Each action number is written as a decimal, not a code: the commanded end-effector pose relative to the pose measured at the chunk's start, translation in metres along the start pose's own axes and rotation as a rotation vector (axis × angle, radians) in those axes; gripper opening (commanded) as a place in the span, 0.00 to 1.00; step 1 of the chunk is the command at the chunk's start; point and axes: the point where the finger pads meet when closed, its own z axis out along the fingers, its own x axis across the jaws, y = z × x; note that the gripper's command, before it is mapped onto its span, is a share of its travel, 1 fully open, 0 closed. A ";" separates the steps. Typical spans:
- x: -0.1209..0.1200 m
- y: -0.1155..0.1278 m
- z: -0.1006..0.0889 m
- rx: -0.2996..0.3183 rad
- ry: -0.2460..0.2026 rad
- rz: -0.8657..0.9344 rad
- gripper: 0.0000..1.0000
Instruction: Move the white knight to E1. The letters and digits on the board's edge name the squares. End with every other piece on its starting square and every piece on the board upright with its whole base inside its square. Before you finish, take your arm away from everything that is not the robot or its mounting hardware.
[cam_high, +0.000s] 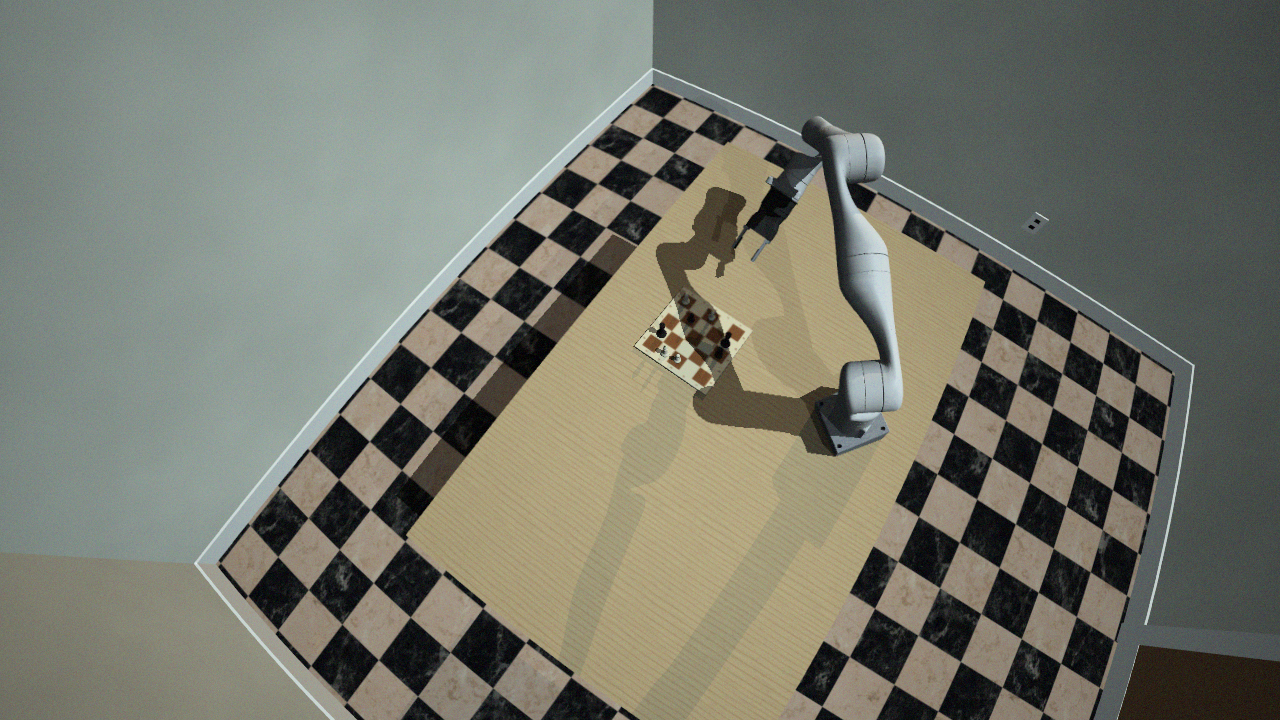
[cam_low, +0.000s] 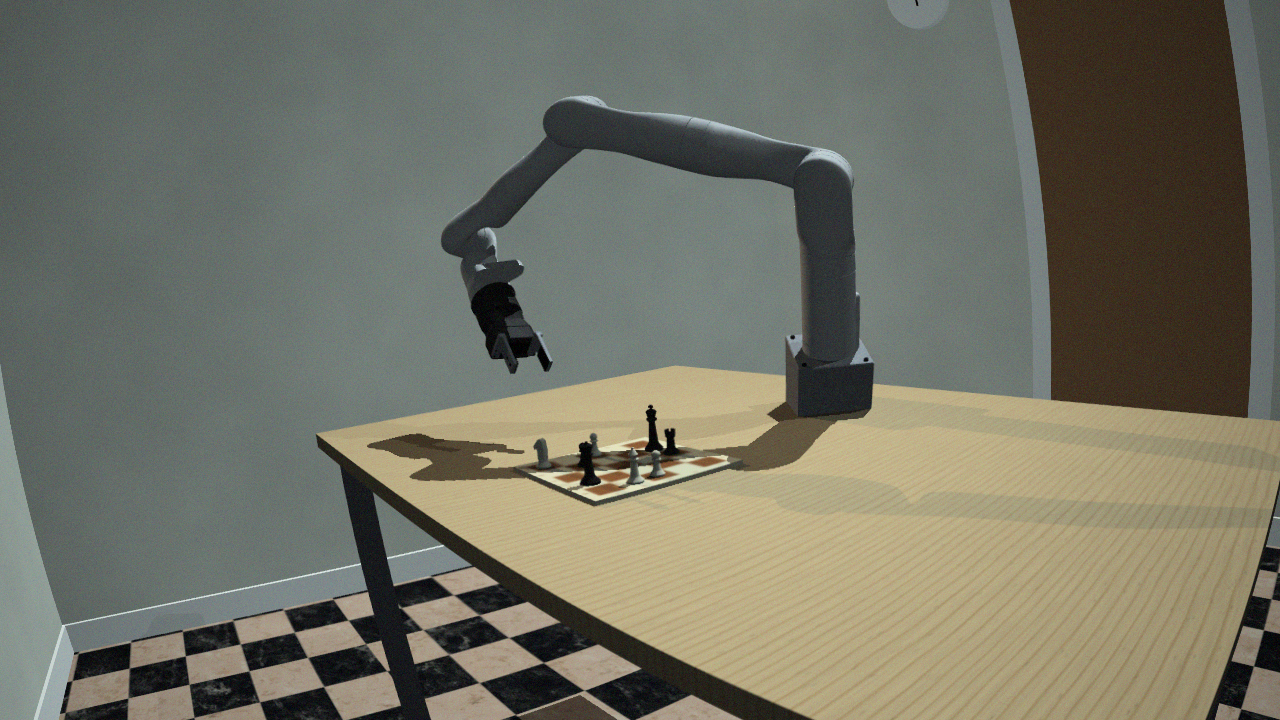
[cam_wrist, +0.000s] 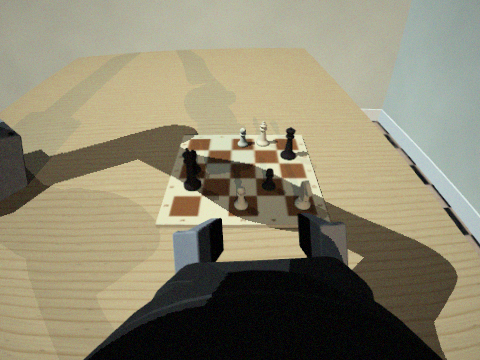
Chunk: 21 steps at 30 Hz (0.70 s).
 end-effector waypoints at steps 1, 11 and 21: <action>0.002 -0.002 0.001 -0.009 -0.006 -0.002 1.00; 0.021 -0.015 0.025 -0.138 -0.087 -0.005 1.00; 0.049 -0.054 0.067 -0.445 -0.213 -0.075 1.00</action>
